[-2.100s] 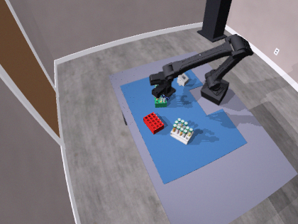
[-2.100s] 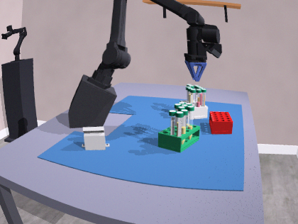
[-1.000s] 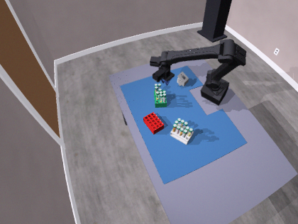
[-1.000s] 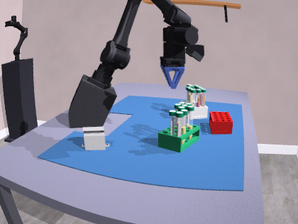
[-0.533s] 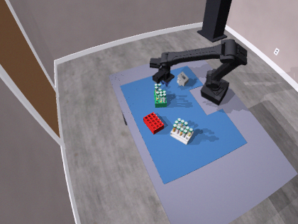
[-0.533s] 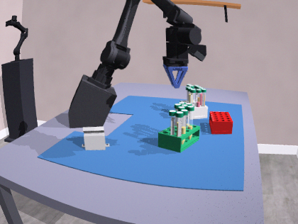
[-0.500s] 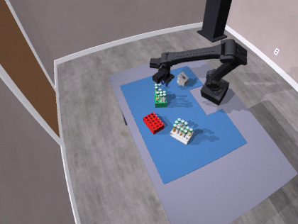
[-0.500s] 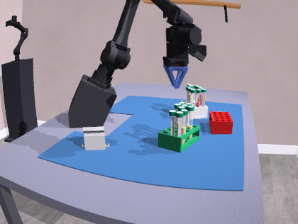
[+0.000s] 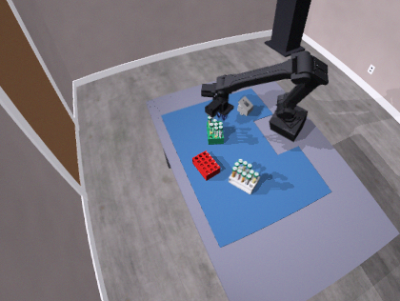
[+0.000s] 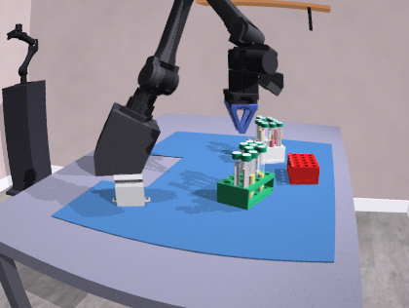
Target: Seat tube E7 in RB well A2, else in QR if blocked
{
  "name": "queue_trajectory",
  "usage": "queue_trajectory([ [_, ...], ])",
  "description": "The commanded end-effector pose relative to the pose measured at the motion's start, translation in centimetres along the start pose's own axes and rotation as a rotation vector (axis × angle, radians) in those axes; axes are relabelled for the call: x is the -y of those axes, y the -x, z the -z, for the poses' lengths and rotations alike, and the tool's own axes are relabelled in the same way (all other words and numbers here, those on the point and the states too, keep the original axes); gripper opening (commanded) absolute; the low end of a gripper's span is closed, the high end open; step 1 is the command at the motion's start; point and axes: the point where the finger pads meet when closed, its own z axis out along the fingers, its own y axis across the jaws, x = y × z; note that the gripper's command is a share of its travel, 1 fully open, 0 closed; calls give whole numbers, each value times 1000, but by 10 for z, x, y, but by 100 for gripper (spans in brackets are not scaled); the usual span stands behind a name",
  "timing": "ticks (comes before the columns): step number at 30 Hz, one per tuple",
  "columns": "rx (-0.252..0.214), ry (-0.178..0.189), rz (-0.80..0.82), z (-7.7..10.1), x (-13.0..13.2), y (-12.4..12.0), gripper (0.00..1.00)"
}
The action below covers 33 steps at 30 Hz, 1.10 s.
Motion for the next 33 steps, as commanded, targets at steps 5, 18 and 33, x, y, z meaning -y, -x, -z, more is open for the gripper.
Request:
queue_trajectory([
  [5,4,-3,-6,-13,0,2,30],
  [18,6,-10,-16,-26,3,-1,30],
  [33,5,-3,-5,-31,0,2,30],
])
